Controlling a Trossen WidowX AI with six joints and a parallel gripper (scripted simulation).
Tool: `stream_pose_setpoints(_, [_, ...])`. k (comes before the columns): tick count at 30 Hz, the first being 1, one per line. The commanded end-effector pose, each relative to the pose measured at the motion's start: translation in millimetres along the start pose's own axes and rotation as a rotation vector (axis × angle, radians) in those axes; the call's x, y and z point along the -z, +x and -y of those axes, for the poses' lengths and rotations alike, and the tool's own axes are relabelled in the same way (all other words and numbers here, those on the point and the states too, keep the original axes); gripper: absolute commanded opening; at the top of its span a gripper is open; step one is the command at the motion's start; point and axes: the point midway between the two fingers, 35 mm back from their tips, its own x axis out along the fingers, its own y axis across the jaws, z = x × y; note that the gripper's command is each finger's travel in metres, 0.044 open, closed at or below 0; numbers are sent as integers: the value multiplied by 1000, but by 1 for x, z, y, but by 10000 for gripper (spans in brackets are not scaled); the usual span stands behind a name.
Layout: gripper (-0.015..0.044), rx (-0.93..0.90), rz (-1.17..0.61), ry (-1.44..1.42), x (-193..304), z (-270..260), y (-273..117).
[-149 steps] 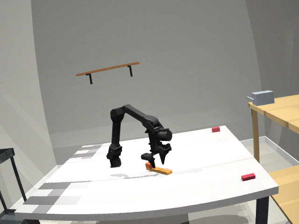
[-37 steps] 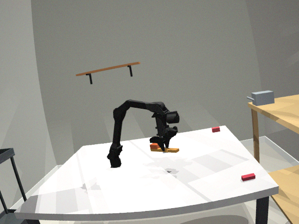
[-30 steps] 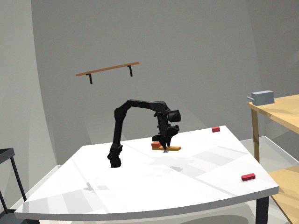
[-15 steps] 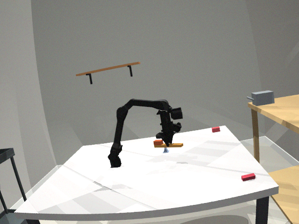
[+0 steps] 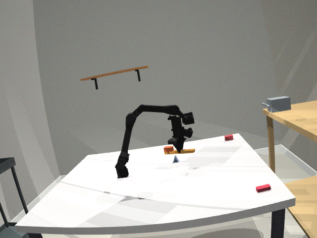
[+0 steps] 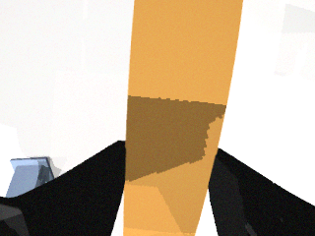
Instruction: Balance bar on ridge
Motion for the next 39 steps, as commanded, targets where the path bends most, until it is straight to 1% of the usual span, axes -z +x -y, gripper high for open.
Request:
stream_pose_setpoints(1, [0, 1, 2, -18, 5, -14, -1])
stream_pose_setpoints(32, [0, -8, -3, -198, 67, -116, -2])
stream_pose_setpoints(39, [0, -9, -3, -206, 71, -122, 0])
